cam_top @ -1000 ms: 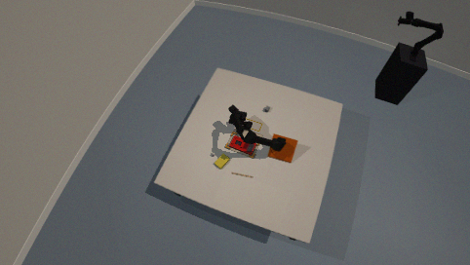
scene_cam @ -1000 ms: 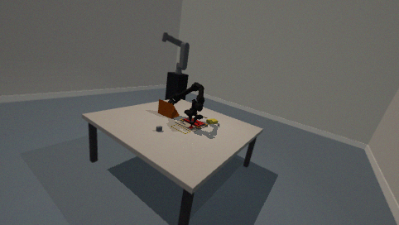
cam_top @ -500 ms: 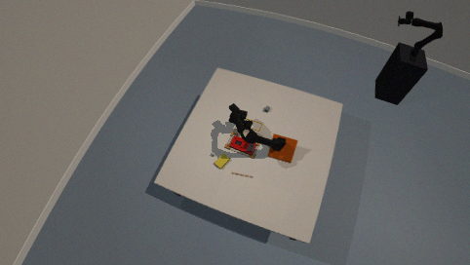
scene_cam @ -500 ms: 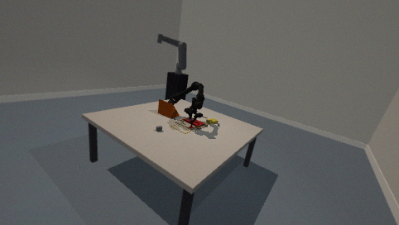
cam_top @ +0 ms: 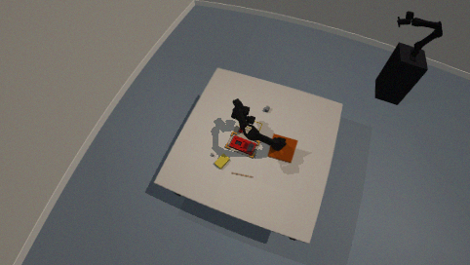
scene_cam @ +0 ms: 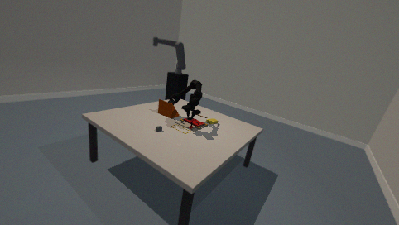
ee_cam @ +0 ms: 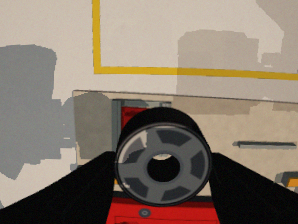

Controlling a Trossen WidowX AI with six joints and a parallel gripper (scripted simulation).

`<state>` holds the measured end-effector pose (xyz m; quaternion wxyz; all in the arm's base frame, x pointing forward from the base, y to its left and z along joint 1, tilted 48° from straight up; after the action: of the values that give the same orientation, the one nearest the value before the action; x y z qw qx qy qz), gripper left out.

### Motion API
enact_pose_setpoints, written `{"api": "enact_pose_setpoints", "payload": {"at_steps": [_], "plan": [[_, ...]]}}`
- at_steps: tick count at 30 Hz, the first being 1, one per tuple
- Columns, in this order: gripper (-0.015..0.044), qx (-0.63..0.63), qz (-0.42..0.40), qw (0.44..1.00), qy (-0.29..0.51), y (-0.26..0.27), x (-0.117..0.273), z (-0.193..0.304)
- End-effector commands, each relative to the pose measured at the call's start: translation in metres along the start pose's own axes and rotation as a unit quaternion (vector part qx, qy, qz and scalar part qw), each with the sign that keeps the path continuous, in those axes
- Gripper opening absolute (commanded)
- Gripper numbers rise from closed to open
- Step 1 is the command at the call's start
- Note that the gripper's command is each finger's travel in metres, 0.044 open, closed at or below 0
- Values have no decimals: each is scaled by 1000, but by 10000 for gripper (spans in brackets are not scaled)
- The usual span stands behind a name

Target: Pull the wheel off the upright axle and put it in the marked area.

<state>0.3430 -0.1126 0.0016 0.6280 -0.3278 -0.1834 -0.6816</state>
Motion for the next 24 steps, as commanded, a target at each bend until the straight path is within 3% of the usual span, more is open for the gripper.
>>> {"api": "enact_pose_setpoints", "payload": {"at_steps": [1, 8, 24], "plan": [[0, -5, 2, 1000, -1, -10, 1, -31], [0, -1, 2, 1000, -2, -26, 4, -70], [0, -1, 1, 1000, -2, -25, -28, -71]]}}
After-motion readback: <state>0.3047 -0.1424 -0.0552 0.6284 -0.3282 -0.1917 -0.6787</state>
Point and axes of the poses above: the point midway between the two fingers, 35 mm back from their tips, its own x axis back along the fingers, its own y axis across the jaws, z = x × y, the point moved 7 cm from there along x, back along the fingers, and after that the axes turned 12 degrees about -x, right-handed, at the moved point
